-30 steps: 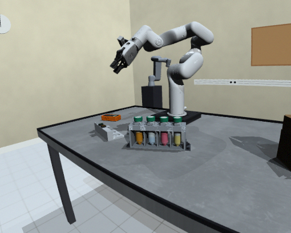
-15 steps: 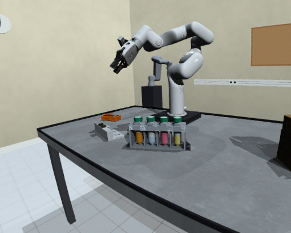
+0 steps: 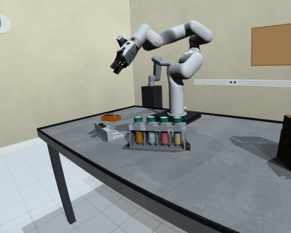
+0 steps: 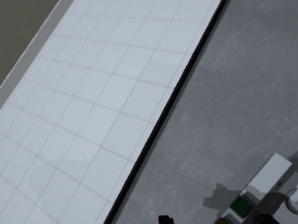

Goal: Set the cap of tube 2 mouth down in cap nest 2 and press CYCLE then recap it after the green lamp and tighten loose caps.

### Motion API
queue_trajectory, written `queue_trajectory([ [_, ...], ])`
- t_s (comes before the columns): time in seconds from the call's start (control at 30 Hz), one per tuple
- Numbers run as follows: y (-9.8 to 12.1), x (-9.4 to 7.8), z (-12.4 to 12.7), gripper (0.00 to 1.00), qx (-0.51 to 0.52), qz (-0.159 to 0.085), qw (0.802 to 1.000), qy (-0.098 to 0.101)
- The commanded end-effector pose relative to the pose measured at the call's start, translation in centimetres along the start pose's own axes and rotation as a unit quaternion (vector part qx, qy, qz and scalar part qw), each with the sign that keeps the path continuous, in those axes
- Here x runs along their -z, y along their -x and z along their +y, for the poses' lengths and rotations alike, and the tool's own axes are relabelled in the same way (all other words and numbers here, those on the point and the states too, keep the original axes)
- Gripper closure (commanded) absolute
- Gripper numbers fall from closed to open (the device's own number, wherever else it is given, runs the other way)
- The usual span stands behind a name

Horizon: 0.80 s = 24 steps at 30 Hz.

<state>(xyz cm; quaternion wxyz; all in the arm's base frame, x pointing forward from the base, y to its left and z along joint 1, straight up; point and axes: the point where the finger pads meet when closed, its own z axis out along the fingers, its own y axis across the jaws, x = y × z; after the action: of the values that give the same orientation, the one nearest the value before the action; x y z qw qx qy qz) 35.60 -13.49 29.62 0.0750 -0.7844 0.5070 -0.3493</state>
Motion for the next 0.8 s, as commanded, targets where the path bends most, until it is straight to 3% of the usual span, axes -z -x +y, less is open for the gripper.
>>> queue_trajectory([
  [0.0,1.0,-0.5,-1.6,0.54,0.06,-0.033,0.998,0.017],
  [0.27,3.0,-1.4,-3.1,0.54,0.166,-0.103,0.98,0.042],
  [0.37,3.4,-1.5,-3.4,0.54,0.179,-0.112,0.976,0.044],
  [0.77,7.2,-2.5,-5.6,0.54,0.333,-0.218,0.915,0.067],
])
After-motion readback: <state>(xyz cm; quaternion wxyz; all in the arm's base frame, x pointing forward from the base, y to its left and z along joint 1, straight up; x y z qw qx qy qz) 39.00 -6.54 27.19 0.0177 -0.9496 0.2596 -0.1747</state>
